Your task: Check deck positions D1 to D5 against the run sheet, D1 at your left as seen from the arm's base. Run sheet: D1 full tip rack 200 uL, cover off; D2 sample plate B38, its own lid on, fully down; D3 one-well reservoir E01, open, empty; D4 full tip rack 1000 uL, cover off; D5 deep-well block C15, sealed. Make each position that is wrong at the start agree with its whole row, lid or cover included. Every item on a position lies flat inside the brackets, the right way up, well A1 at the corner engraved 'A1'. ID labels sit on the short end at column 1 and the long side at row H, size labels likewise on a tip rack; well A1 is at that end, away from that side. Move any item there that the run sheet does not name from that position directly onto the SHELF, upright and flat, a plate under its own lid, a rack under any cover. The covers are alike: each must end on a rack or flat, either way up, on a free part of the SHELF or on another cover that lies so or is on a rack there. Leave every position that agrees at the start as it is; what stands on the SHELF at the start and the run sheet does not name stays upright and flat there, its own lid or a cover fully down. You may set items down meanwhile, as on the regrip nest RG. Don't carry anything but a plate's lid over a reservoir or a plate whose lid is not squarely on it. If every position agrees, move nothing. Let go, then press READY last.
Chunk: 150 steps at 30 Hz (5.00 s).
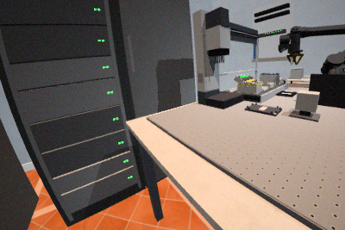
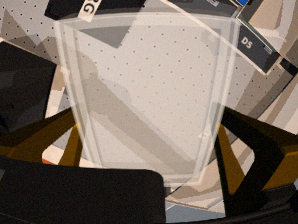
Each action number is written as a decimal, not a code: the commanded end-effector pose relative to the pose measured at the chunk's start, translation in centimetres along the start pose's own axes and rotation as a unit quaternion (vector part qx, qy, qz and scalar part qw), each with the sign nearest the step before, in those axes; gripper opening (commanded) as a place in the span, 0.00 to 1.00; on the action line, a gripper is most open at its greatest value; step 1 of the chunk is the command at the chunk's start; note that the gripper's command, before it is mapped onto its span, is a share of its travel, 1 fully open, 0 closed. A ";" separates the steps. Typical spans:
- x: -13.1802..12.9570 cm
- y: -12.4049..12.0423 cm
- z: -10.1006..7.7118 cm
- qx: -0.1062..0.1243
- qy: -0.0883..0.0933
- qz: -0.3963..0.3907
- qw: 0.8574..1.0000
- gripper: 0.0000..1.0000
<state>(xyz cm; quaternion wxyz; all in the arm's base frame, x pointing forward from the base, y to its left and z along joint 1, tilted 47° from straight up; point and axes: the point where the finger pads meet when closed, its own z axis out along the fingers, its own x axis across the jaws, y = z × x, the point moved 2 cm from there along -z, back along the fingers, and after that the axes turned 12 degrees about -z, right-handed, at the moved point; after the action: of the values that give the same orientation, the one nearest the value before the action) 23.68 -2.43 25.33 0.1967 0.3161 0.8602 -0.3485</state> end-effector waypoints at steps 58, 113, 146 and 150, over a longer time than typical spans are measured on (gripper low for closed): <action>5.8 8.8 -1.3 -0.018 -0.006 -0.298 0.954 0.00; 6.5 8.2 -0.9 -0.011 -0.007 -0.488 0.873 0.00; 6.7 7.7 1.2 -0.007 -0.003 -0.489 0.872 0.00; 6.7 7.7 1.9 -0.007 -0.003 -0.489 0.872 0.00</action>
<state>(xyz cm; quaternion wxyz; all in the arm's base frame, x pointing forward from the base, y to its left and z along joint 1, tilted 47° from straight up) 23.80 3.32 16.46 -0.0054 -0.1466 0.9031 -0.4035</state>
